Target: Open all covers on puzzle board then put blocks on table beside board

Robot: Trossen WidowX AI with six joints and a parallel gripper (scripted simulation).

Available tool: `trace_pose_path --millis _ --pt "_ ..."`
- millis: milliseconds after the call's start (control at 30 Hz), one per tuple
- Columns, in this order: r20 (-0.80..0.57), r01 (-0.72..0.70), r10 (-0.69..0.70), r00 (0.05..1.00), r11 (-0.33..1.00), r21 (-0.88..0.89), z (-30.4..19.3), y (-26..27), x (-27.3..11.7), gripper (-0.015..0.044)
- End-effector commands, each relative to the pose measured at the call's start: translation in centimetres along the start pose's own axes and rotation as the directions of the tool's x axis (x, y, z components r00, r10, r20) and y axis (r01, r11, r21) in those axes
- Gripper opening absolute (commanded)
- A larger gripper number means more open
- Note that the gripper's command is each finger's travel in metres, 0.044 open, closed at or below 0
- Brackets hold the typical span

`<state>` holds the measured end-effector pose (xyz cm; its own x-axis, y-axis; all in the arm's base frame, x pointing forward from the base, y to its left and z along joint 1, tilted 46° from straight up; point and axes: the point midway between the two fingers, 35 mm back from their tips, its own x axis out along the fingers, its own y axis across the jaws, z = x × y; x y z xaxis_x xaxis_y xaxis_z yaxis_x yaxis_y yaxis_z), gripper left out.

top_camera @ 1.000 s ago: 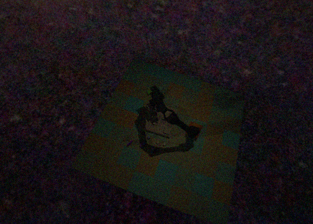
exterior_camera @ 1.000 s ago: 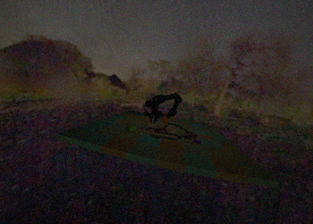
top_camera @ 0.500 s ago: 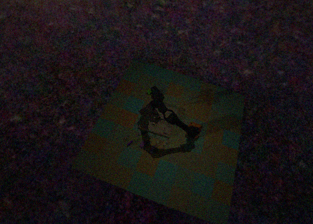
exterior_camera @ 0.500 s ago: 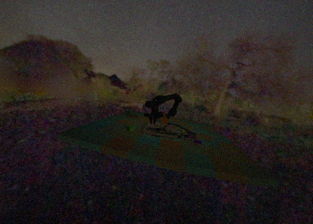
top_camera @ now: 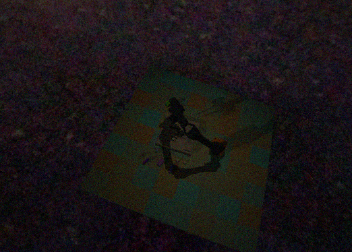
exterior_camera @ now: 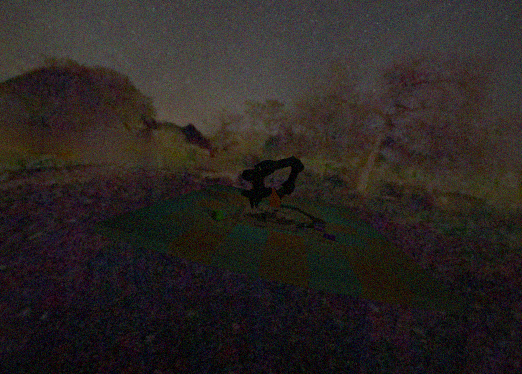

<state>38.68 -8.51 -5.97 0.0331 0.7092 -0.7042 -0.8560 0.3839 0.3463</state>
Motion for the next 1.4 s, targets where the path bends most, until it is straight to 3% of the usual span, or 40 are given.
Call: trace_pose_path --millis 0,667,1367 --pt "0.005 0.001 -0.001 1.0 0.998 -0.06 0.05 -0.01 0.17 0.0144" --pt "0.005 0.002 0.0 1.0 0.936 -0.352 0.1 0.05 0.85 0.0144" --pt "0.005 0.002 0.0 1.0 0.935 -0.354 0.1 0.04 1.02 0.0144"
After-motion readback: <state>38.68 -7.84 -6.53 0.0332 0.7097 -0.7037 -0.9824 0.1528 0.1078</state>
